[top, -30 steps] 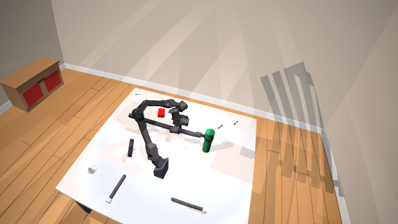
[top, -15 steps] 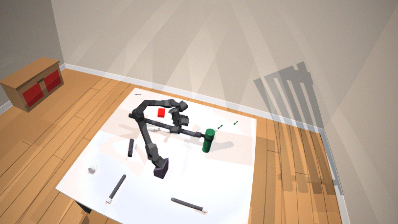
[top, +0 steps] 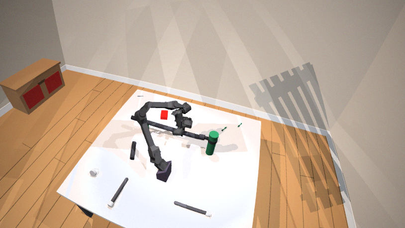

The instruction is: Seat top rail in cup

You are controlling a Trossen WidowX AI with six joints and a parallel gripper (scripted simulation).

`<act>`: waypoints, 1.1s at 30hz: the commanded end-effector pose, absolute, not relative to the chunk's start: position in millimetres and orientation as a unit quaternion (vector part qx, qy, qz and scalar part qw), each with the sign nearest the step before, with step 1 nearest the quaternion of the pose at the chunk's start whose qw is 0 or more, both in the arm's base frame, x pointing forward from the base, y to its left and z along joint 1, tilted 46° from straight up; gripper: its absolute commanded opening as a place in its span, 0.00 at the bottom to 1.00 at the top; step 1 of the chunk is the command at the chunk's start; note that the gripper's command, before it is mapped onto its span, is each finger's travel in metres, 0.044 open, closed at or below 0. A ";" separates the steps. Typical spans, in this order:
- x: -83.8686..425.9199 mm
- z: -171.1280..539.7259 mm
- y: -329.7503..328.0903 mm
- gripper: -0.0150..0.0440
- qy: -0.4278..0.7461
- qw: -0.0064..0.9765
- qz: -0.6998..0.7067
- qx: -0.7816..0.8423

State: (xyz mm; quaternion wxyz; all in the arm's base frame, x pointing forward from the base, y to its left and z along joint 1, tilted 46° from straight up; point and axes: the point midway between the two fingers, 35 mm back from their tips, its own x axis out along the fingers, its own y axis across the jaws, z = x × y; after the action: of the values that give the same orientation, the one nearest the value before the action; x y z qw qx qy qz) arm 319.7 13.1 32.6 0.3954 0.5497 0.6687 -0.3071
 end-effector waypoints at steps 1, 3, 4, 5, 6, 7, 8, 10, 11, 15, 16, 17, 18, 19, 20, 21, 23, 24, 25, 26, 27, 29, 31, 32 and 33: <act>322.7 33.4 6.9 0.25 0.663 0.402 -0.309 0.550; 322.9 33.4 6.5 0.25 0.663 0.402 -0.309 0.550; 322.9 33.4 6.4 0.25 0.663 0.402 -0.309 0.550; 323.0 33.4 6.2 0.25 0.663 0.402 -0.309 0.550; 323.1 33.4 6.0 0.25 0.663 0.402 -0.309 0.550; 323.2 33.4 5.9 0.25 0.663 0.402 -0.309 0.550; 323.3 33.4 5.7 0.25 0.663 0.402 -0.309 0.550; 323.4 33.3 5.4 0.25 0.663 0.402 -0.309 0.550; 323.5 33.3 5.2 0.25 0.663 0.402 -0.309 0.550; 323.8 33.3 4.5 0.25 0.663 0.402 -0.309 0.550; 323.9 33.3 4.3 0.25 0.663 0.402 -0.309 0.550; 324.0 33.3 4.2 0.25 0.663 0.402 -0.309 0.550; 324.1 33.2 4.0 0.25 0.663 0.402 -0.309 0.550; 324.2 33.2 3.8 0.25 0.663 0.402 -0.309 0.550; 324.2 33.2 3.6 0.25 0.663 0.402 -0.309 0.550; 324.3 33.2 3.5 0.25 0.663 0.402 -0.309 0.550; 324.4 33.3 3.2 0.25 0.663 0.402 -0.309 0.550; 324.5 33.4 3.0 0.25 0.663 0.402 -0.309 0.550; 324.6 33.5 2.9 0.25 0.663 0.402 -0.309 0.550; 321.7 32.4 8.5 0.25 0.669 0.397 -0.306 0.549; 321.7 32.4 8.5 0.25 0.669 0.397 -0.306 0.549; 321.7 32.4 8.5 0.25 0.669 0.397 -0.306 0.549; 321.7 32.4 8.4 0.25 0.669 0.397 -0.306 0.549; 321.7 32.3 8.3 0.25 0.669 0.397 -0.306 0.549; 321.8 32.2 8.2 0.25 0.669 0.397 -0.306 0.549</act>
State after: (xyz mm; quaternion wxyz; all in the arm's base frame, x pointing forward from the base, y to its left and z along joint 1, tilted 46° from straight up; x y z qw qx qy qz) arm 321.7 8.7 32.2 0.3967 0.5487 0.6694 -0.3057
